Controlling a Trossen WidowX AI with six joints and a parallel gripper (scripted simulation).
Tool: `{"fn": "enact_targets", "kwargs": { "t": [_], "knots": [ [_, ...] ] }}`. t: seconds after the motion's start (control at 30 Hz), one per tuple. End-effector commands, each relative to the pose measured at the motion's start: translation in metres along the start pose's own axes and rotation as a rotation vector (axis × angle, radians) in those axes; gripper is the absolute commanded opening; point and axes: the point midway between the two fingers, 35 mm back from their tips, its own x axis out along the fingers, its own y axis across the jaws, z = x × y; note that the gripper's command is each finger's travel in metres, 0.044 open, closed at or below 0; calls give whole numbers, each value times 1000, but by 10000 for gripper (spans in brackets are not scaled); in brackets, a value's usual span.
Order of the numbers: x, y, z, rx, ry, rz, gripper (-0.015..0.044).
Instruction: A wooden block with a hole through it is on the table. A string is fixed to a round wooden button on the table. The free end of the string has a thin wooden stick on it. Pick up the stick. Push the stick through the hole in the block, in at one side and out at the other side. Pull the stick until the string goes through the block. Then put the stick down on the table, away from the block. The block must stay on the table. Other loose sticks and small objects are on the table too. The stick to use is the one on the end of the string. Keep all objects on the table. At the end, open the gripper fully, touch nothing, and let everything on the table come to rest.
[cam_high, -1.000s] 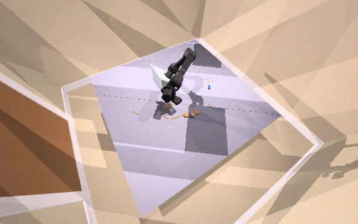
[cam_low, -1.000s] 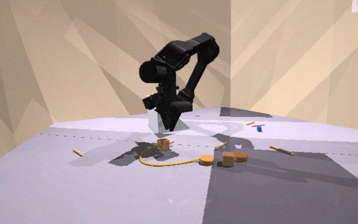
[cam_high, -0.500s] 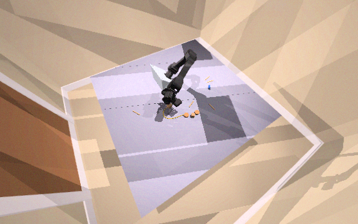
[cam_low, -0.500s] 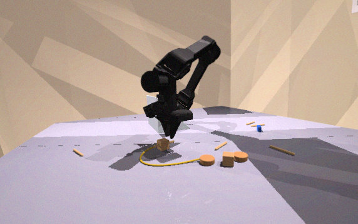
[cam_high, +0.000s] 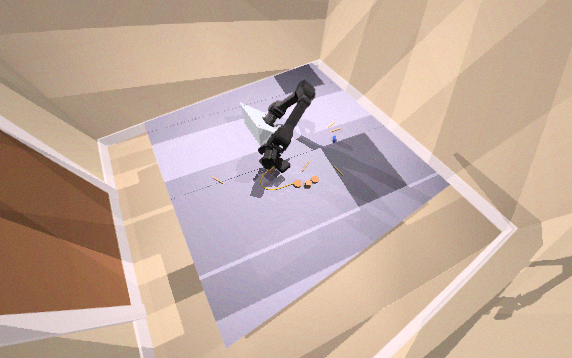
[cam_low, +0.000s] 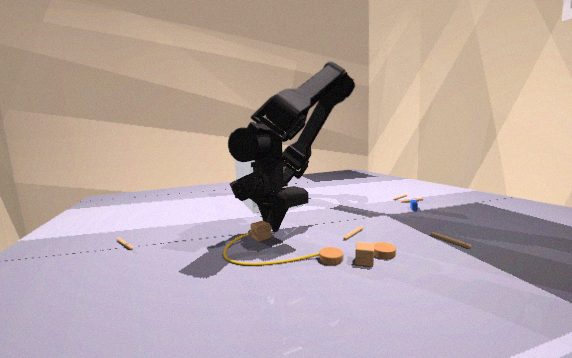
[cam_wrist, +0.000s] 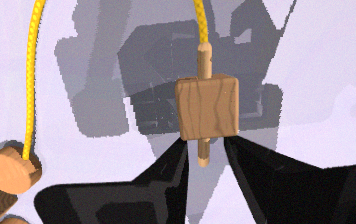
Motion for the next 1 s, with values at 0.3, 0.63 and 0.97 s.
{"fn": "enact_targets", "kwargs": {
  "t": [0.3,0.63,0.97],
  "knots": [
    [1,0,0,0,1,-1,0],
    [2,-1,-1,-7,-25,2,0],
    [2,2,0,-2,-33,14,0]
  ]
}}
